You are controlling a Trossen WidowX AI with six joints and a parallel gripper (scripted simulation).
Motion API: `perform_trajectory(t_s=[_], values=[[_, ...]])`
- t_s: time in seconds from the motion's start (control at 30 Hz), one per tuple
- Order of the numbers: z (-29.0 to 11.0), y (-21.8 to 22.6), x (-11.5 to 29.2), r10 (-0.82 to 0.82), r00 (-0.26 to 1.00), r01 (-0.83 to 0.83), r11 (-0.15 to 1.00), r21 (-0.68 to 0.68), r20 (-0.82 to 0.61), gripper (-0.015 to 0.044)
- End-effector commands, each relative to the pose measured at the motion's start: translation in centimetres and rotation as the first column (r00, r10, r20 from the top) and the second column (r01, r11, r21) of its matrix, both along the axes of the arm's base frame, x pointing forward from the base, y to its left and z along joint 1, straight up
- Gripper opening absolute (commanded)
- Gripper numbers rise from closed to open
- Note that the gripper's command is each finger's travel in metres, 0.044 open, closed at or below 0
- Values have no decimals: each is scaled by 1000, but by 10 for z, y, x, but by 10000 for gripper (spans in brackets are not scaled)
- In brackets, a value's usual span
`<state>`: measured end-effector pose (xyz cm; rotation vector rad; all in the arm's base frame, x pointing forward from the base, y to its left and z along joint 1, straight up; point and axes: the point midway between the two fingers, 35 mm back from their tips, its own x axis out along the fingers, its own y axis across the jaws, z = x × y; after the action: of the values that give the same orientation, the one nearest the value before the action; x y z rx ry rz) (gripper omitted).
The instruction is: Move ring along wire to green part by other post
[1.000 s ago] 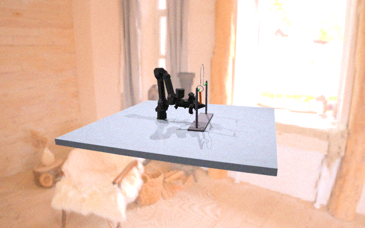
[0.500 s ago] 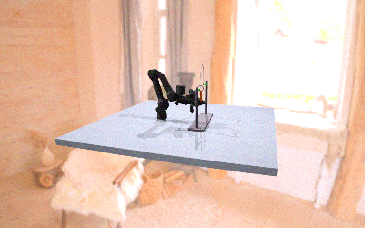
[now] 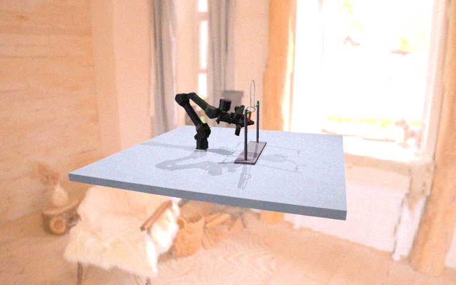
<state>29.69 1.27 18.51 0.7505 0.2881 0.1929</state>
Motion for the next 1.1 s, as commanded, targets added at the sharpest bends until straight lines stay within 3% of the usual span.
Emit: perform_trajectory(t_s=[0.0,0.5,1.07], values=[[15,10,-10,51,998,-46,994,95,-48,-150],[72,26,-41,295,945,-203,868,452,-142,-150],[125,33,-44,339,938,-184,656,732,-68,-150]])
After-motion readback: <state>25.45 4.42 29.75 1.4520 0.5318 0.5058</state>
